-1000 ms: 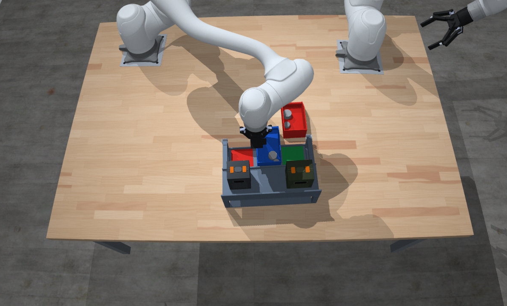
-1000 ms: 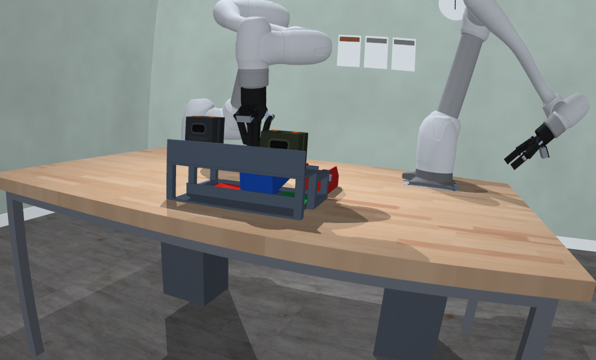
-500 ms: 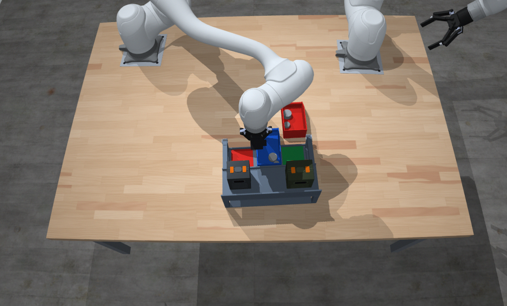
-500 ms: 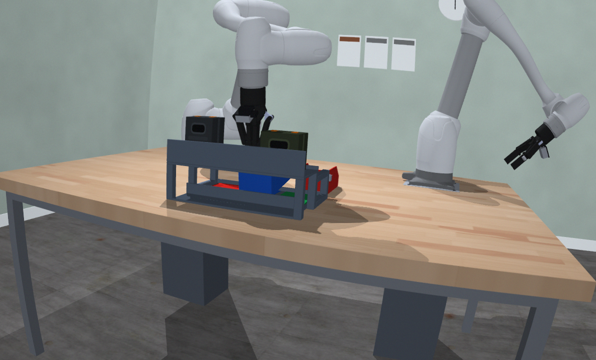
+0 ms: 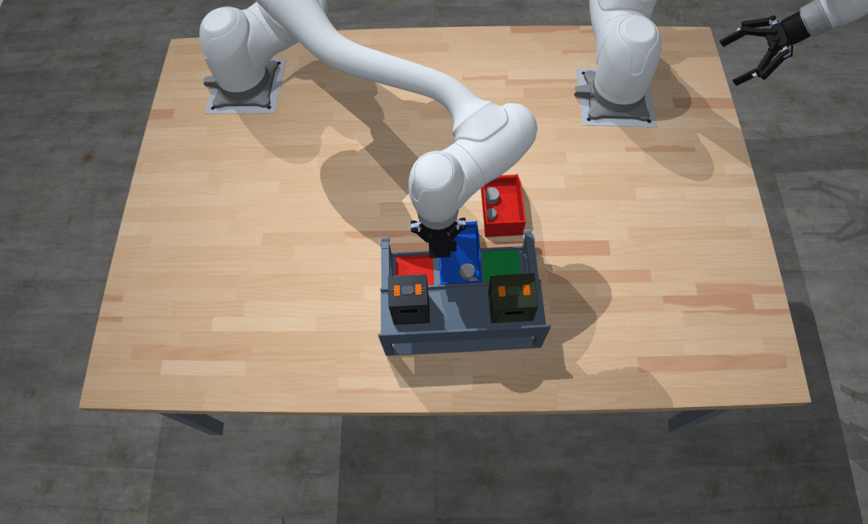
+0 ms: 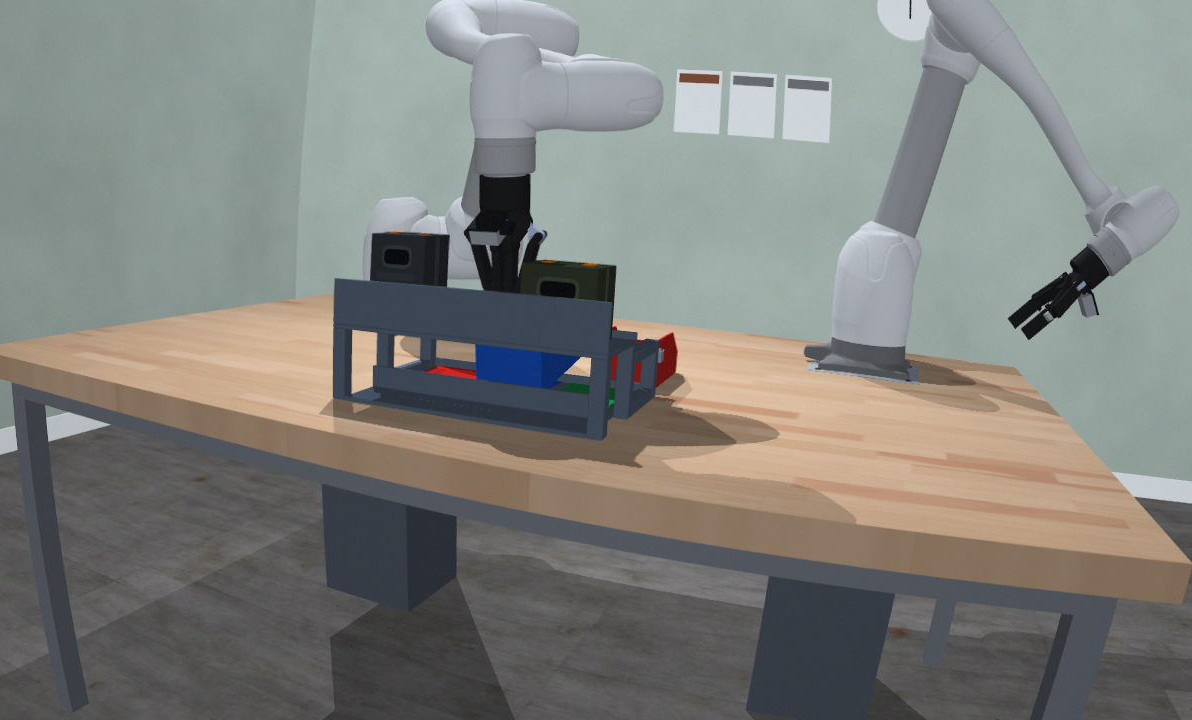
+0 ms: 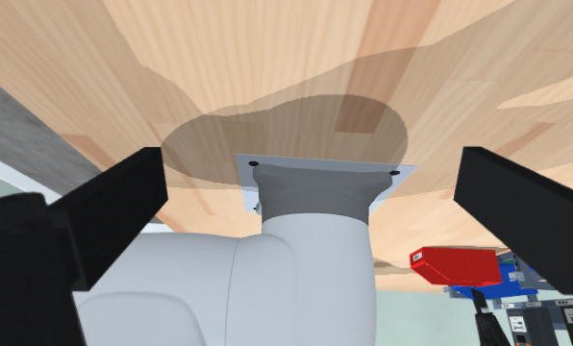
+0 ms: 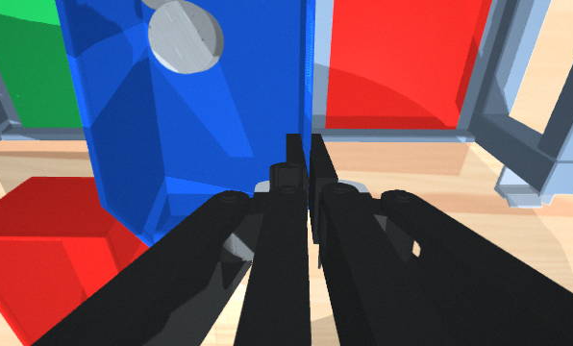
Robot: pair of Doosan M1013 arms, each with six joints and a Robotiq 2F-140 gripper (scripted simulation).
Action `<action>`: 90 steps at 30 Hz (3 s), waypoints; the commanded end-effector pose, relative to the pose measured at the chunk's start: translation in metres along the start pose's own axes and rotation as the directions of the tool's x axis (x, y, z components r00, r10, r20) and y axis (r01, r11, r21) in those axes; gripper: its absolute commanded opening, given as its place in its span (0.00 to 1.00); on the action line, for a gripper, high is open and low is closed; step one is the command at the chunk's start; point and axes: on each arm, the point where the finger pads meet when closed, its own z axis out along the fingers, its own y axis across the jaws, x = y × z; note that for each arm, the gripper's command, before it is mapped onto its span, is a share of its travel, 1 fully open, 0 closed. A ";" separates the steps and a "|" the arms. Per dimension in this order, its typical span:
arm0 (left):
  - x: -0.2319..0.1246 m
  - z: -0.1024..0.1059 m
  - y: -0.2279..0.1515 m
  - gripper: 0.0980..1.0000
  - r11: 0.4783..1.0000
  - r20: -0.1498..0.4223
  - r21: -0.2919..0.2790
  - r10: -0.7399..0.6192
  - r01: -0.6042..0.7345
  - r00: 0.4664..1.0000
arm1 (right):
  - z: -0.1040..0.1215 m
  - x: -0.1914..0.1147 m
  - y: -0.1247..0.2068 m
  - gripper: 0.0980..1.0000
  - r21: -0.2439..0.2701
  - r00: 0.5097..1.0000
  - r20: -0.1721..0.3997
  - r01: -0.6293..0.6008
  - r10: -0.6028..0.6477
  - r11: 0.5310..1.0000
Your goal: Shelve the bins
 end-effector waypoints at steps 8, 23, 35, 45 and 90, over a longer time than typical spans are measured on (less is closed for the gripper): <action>0.000 0.000 0.000 1.00 1.000 -0.001 0.000 0.000 0.000 1.000 | -0.001 0.000 0.000 0.00 0.001 1.000 -0.001 0.000 0.000 1.000; 0.000 0.000 0.000 1.00 1.000 -0.001 0.000 0.000 0.000 1.000 | -0.001 0.000 0.000 0.00 0.001 1.000 -0.004 0.000 0.000 1.000; 0.000 0.000 0.000 1.00 1.000 -0.001 0.000 0.000 0.000 1.000 | 0.001 -0.001 0.000 0.00 0.001 1.000 -0.023 0.000 0.000 1.000; 0.000 0.000 0.000 1.00 1.000 -0.001 0.000 0.000 0.000 1.000 | 0.002 -0.001 0.000 0.00 0.001 0.999 -0.035 0.000 0.000 1.000; 0.000 0.000 0.000 1.00 1.000 -0.001 0.000 0.000 0.000 1.000 | 0.002 -0.001 0.000 0.06 0.001 0.999 -0.036 0.000 0.000 1.000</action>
